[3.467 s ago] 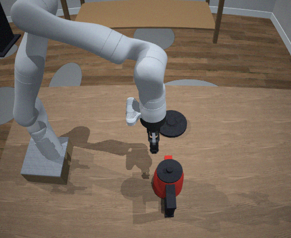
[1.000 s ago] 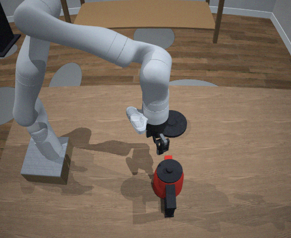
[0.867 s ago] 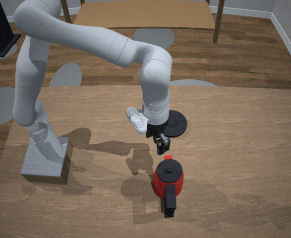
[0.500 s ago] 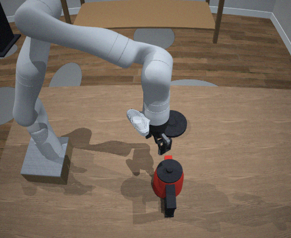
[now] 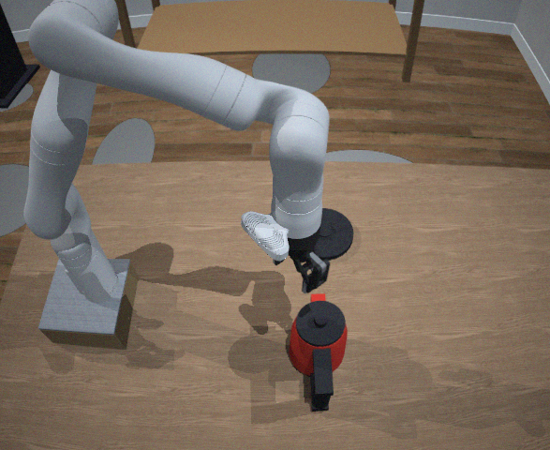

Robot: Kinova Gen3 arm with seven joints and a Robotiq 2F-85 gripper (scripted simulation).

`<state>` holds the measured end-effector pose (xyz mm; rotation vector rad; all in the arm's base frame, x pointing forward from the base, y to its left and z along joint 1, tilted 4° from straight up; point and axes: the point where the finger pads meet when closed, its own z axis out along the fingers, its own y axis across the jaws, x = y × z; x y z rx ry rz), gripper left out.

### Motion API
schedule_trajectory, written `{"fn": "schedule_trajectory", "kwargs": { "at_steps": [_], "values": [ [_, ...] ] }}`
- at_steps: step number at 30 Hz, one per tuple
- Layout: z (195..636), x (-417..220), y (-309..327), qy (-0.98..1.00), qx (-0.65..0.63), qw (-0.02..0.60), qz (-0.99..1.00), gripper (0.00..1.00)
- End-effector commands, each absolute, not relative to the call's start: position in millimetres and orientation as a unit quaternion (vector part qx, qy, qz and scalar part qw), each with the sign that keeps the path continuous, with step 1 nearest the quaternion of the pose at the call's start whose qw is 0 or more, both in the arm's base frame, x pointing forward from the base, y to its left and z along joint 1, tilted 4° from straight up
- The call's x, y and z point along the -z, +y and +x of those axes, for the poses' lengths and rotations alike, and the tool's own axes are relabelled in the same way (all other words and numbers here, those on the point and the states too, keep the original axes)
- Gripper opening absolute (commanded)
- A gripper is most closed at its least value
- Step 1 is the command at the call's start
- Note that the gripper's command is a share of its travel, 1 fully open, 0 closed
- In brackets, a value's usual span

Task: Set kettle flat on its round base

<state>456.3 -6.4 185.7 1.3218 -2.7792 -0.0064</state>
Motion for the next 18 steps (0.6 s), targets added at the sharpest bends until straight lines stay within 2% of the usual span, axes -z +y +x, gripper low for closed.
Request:
{"fn": "schedule_trajectory", "kwargs": {
  "at_steps": [1,18],
  "values": [
    [457.0,-185.7,-7.5,-0.899,0.002,0.032,0.437,0.8],
    [458.5,-183.7,-9.0,-0.863,0.006,0.036,0.504,0.8]
  ]
}}
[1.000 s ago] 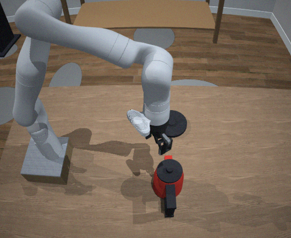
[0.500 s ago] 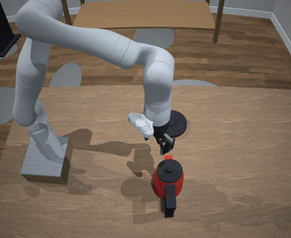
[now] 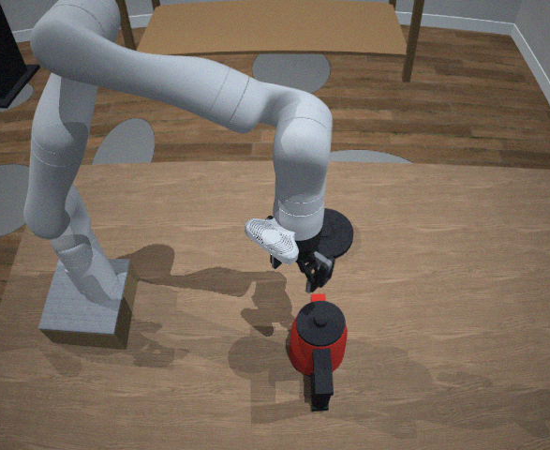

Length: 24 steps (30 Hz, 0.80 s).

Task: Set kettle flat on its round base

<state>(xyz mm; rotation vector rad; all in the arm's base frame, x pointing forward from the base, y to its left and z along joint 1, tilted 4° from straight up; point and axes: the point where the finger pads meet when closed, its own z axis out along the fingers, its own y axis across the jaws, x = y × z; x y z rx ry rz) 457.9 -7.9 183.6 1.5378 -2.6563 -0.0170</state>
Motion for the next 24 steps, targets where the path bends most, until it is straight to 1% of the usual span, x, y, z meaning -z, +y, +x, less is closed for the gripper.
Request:
{"fn": "schedule_trajectory", "kwargs": {
  "at_steps": [1,24],
  "values": [
    [458.7,-183.5,-9.1,-0.86,0.006,0.036,0.508,0.8],
    [461.2,-180.7,-11.6,-0.796,0.012,0.04,0.604,0.8]
  ]
}}
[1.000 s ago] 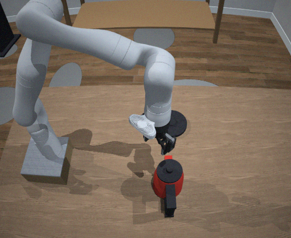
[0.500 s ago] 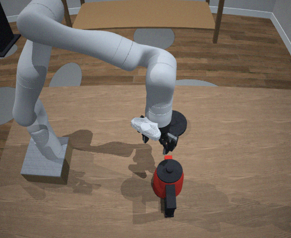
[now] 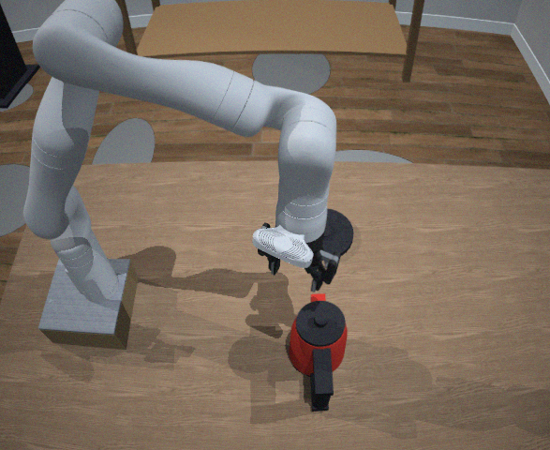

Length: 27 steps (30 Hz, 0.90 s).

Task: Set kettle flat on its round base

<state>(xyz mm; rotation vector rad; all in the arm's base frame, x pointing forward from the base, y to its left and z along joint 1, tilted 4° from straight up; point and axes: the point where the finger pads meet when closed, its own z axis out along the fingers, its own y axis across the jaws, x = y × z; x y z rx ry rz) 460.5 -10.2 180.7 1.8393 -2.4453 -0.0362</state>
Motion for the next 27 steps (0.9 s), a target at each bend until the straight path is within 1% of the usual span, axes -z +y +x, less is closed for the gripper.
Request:
{"fn": "schedule_trajectory", "kwargs": {
  "at_steps": [1,27],
  "values": [
    [461.3,-180.6,-11.7,-0.793,0.013,0.041,0.608,0.8],
    [464.5,-177.7,-14.6,-0.707,0.021,0.043,0.705,0.8]
  ]
}}
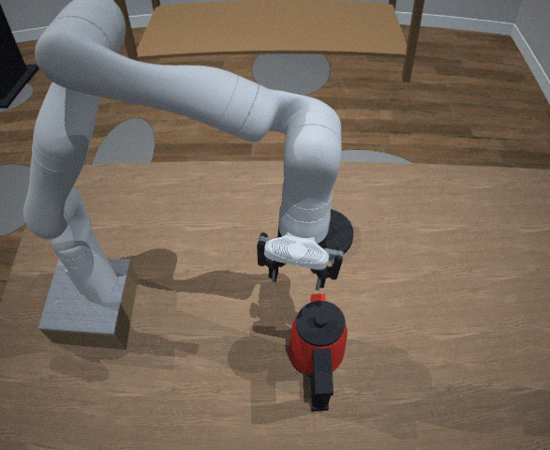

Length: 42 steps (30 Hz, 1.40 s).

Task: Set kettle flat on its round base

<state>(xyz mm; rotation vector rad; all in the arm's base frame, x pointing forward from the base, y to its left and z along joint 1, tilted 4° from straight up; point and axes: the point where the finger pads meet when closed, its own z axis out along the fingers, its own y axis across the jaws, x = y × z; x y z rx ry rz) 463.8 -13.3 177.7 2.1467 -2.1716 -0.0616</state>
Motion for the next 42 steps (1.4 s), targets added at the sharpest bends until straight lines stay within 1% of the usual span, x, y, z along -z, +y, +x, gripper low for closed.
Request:
{"fn": "schedule_trajectory", "kwargs": {
  "at_steps": [1,42],
  "values": [
    [464.7,-177.6,-14.8,-0.703,0.021,0.043,0.709,0.8],
    [471.2,-173.5,-20.8,-0.521,0.036,0.041,0.852,0.8]
  ]
}}
